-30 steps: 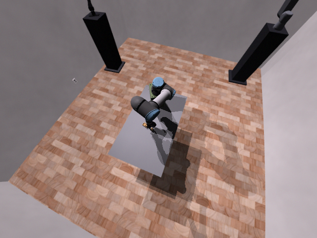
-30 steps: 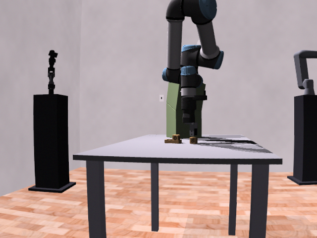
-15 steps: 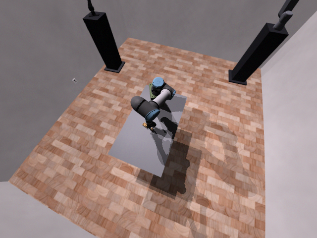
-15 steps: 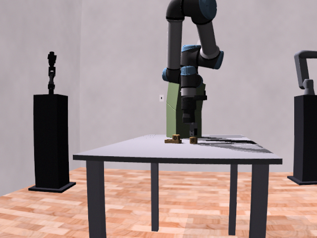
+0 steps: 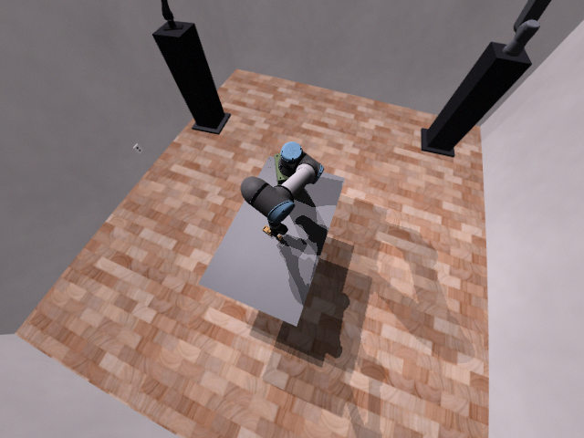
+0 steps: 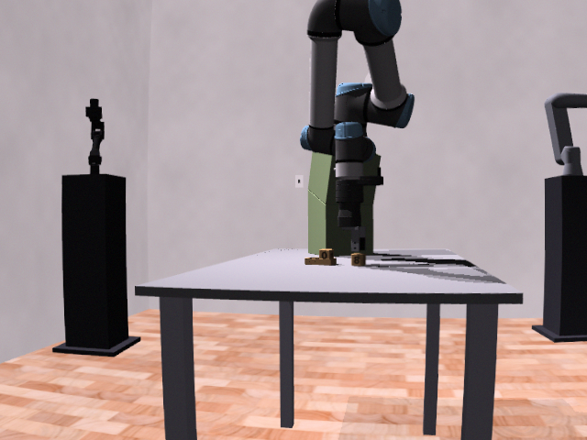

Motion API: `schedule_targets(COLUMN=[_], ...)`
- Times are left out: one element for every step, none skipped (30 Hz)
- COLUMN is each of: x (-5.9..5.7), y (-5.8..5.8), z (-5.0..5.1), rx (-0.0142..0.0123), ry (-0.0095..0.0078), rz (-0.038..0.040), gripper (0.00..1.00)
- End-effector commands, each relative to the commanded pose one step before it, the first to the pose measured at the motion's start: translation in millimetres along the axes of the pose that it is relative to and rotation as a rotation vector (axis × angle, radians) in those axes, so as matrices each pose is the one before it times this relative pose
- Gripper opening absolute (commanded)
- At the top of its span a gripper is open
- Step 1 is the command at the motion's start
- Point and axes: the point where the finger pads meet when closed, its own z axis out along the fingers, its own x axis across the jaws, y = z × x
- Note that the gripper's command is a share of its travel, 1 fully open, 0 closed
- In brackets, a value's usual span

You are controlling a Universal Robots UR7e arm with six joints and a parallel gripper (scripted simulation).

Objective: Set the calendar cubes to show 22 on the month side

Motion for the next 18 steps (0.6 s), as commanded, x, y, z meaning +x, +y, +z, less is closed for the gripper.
schedule_targets(x=[0.39,0.00,0.00,0.00,0.00,-0.01,0.01,0.00,-0.01,0.00,0.00,-0.01,0.01,0.00,0.00,0.00,-0.01,0.01], y=[-0.07,0.00,0.00,0.00,0.00,0.00,0.00,0.00,0.00,0.00,0.00,0.00,0.00,0.00,0.00,0.00,0.00,0.00], z=[0.24,0.47,0.64,0.82,1.01,1.18,1.36,1.50,1.63,1.73,1.81,1.85,1.87,0.00,0.00,1.84,1.78,1.70], rx=[0.00008,0.00000,0.00000,0.00000,0.00000,0.00000,0.00000,0.00000,0.00000,0.00000,0.00000,0.00000,0.00000,0.00000,0.00000,0.00000,0.00000,0.00000], ry=[0.00109,0.00000,0.00000,0.00000,0.00000,0.00000,0.00000,0.00000,0.00000,0.00000,0.00000,0.00000,0.00000,0.00000,0.00000,0.00000,0.00000,0.00000], rz=[-0.00015,0.00000,0.00000,0.00000,0.00000,0.00000,0.00000,0.00000,0.00000,0.00000,0.00000,0.00000,0.00000,0.00000,0.00000,0.00000,0.00000,0.00000], gripper=[0.90,0.90,0.90,0.90,0.90,0.90,0.90,0.90,0.90,0.90,0.90,0.90,0.90,0.90,0.90,0.90,0.90,0.90])
